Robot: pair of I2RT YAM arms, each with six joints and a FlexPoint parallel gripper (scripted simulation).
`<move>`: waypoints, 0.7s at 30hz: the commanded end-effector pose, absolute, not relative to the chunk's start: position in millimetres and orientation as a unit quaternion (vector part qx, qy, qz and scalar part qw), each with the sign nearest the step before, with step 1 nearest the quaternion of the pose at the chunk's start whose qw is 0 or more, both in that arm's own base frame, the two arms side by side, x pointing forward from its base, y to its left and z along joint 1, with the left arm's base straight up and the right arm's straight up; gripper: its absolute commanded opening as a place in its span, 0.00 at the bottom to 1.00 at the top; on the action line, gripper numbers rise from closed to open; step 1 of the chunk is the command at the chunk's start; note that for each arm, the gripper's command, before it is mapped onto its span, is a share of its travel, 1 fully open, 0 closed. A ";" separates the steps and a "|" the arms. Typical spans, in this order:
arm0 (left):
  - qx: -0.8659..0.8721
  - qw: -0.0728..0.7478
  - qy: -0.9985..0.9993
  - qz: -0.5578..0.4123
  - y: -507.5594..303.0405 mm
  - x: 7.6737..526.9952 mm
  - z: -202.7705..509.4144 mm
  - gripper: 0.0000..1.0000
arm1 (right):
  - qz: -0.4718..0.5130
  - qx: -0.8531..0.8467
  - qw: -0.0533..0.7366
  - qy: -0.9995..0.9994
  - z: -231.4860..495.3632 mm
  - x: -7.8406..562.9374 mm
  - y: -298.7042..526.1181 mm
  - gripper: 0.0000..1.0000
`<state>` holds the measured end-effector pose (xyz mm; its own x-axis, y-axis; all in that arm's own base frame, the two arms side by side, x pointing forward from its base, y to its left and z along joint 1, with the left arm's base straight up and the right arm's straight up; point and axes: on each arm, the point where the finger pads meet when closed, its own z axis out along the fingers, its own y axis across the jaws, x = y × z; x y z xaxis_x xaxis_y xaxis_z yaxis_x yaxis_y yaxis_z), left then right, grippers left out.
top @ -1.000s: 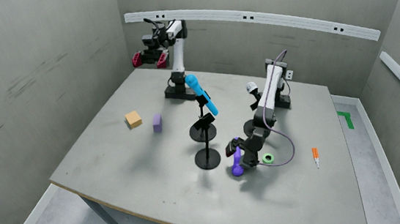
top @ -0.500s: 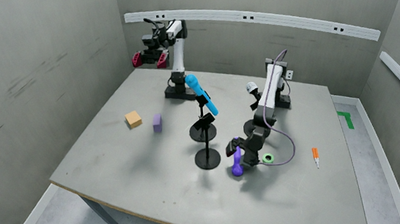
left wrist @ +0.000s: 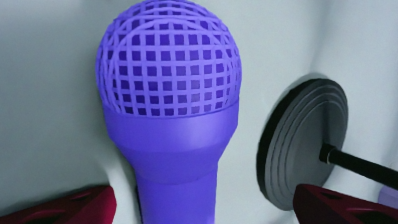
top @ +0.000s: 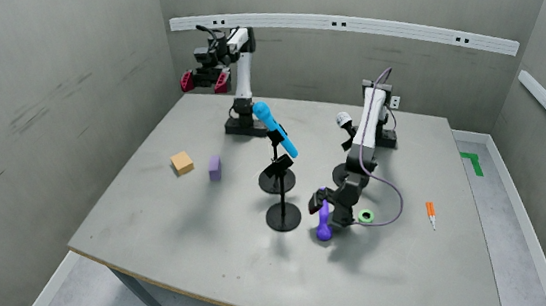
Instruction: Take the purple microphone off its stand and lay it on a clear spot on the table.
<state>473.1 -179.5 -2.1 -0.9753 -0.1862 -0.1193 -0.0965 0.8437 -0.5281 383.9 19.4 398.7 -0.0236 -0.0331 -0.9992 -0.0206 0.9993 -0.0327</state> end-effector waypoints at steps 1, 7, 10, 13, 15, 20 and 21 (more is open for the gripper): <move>-0.065 0.117 0.952 -0.275 -180.5 486.7 29.7 0.89 | -0.005 -0.014 0.727 0.687 429.3 380.0 18.3 0.98; -0.066 0.116 0.953 -0.273 -180.4 486.3 29.3 0.89 | -0.005 -0.014 0.727 0.687 429.3 380.0 18.3 0.98; -0.066 0.116 0.953 -0.273 -180.4 486.3 29.3 0.89 | -0.005 -0.014 0.727 0.687 429.3 380.0 18.3 0.98; -0.066 0.116 0.953 -0.273 -180.5 486.3 29.3 0.89 | -0.005 -0.014 0.727 0.687 429.3 380.0 18.3 0.98; -0.066 0.116 0.953 -0.273 -180.5 486.3 29.3 0.89 | -0.005 -0.014 0.727 0.687 429.3 380.0 18.3 0.98; -0.066 0.117 0.953 -0.272 -180.1 486.3 29.0 0.89 | -0.005 -0.014 0.727 0.687 429.3 380.0 18.3 0.98; -0.060 0.112 0.951 -0.282 -174.5 479.5 40.7 0.89 | -0.005 -0.014 0.727 0.687 429.3 380.0 18.3 0.98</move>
